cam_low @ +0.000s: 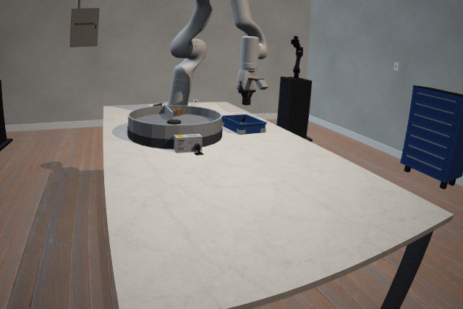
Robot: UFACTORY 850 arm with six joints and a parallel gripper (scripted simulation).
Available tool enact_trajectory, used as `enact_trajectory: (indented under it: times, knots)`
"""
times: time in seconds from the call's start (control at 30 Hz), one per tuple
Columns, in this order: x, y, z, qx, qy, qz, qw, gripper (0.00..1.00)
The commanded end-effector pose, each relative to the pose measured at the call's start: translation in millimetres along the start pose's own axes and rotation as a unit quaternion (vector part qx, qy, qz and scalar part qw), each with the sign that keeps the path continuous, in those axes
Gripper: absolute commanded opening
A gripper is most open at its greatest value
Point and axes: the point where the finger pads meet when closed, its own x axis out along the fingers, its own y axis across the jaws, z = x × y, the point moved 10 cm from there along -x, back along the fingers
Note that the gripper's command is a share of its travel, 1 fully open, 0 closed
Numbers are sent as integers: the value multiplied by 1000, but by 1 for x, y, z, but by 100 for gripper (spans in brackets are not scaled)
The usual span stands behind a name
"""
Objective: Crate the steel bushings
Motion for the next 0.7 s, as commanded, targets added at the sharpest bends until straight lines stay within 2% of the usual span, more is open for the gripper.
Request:
enact_trajectory:
  times: [0.0, 0.33, 0.67]
  knots:
    - [-1, 1, 0, -4, 0, 1, 1000, 11]
    - [-1, 5, 4, -27, -4, 9, 1000, 11]
    - [-1, 17, 16, -92, -17, 32, 995, 11]
